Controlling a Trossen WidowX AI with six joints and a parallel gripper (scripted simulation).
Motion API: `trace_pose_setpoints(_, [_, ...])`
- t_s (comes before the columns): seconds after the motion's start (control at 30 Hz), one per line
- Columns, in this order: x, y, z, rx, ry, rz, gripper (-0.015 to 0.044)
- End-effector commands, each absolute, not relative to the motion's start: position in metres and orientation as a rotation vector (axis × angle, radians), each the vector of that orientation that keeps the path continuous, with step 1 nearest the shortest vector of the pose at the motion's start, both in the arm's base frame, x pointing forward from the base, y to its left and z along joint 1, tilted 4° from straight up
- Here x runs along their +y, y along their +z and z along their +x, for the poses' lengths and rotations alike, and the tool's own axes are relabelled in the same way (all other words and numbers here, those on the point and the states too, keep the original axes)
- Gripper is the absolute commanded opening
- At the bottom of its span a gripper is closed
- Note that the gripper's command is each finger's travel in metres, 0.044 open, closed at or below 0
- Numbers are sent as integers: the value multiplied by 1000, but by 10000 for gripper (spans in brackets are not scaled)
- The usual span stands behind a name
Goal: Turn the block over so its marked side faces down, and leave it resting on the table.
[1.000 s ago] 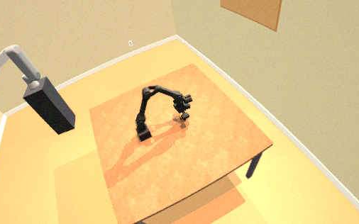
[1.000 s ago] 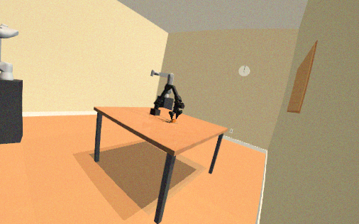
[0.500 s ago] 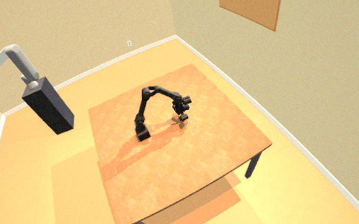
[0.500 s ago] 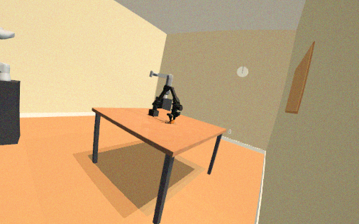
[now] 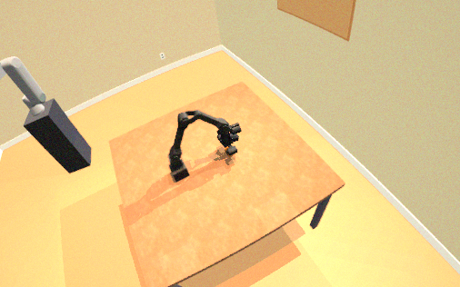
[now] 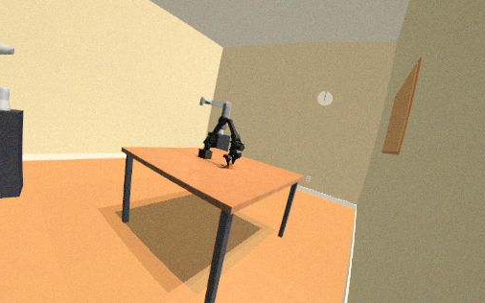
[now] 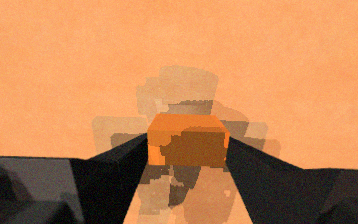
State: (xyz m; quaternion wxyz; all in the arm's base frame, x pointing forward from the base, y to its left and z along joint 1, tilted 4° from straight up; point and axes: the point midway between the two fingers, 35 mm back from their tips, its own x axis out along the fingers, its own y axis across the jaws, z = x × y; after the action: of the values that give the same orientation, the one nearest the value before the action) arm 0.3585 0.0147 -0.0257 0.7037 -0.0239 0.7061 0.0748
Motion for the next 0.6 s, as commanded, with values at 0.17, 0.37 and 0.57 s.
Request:
trace_pose_setpoints(0.17, [13,-8,359,1572,162,-53,37])
trace_pose_setpoints(0.37, [12,4,359,1572,162,-53,0])
trace_pose_setpoints(0.57, [12,-1,360,1501,161,-44,0])
